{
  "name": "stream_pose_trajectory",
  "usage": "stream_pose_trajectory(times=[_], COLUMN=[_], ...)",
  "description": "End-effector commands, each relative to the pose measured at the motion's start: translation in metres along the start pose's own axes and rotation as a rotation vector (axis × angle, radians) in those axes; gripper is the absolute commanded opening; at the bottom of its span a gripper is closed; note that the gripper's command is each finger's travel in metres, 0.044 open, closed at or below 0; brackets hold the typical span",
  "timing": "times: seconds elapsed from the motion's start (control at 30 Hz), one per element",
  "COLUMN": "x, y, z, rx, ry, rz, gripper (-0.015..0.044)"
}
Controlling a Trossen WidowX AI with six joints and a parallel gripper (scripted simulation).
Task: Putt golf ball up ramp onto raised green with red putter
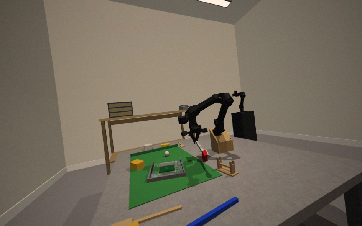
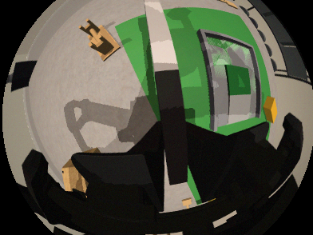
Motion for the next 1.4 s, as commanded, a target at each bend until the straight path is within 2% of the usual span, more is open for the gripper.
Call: stream_pose_trajectory(times=[0.0,0.6,1.37], x=[-0.013,-0.056,-0.047], y=[-0.016,-0.127,-0.268], z=[-0.006,-0.038,-0.055], rx=[0.018,0.071,0.077], ry=[-0.025,-0.112,-0.151], rz=[0.113,0.764,1.540], gripper=[0.0000,0.0000,0.0000])
Point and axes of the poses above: the point midway between the two fingers, 35 mm back from their tips, its own z axis out along the fingers, its own x axis across the jaws, y = z × x, the point moved 1 cm from there along -z, back along the fingers, and after that the axes turned 5 degrees about z, right-handed, at the moved point
